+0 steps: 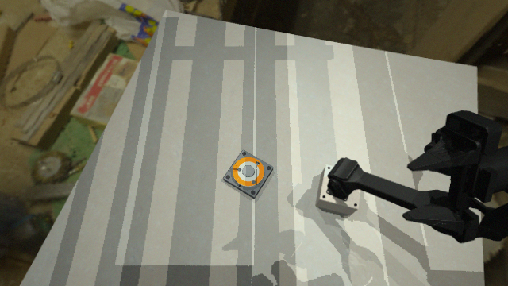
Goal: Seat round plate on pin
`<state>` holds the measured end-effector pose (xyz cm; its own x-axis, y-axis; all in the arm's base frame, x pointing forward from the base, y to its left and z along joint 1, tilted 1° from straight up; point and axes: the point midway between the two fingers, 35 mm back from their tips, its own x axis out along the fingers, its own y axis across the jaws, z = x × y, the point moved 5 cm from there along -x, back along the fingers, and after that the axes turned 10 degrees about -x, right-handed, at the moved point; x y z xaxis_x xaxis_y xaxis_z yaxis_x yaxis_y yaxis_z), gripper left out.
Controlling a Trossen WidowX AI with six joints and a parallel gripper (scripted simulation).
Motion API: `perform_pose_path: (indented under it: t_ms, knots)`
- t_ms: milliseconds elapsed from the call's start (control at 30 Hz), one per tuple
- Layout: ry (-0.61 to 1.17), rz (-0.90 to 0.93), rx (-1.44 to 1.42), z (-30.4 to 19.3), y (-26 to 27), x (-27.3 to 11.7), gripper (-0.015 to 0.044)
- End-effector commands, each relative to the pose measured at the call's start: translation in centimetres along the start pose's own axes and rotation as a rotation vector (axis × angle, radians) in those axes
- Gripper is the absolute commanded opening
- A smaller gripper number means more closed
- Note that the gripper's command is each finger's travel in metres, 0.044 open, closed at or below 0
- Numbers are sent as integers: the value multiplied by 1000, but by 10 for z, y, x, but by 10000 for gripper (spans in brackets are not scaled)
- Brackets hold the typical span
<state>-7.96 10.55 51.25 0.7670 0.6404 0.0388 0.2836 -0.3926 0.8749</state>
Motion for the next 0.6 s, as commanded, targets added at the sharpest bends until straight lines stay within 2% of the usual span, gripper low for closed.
perform_pose_path:
  t_ms: [0,133,300,467,567]
  knots:
    - [-5,-3,-6,3,2,2,374]
    - [-95,-78,-111,59,34,39,269]
    - [-150,-148,-192,99,47,67,138]
    - [-224,-305,-352,171,58,118,6]
    - [-249,-371,-410,197,56,137,0]
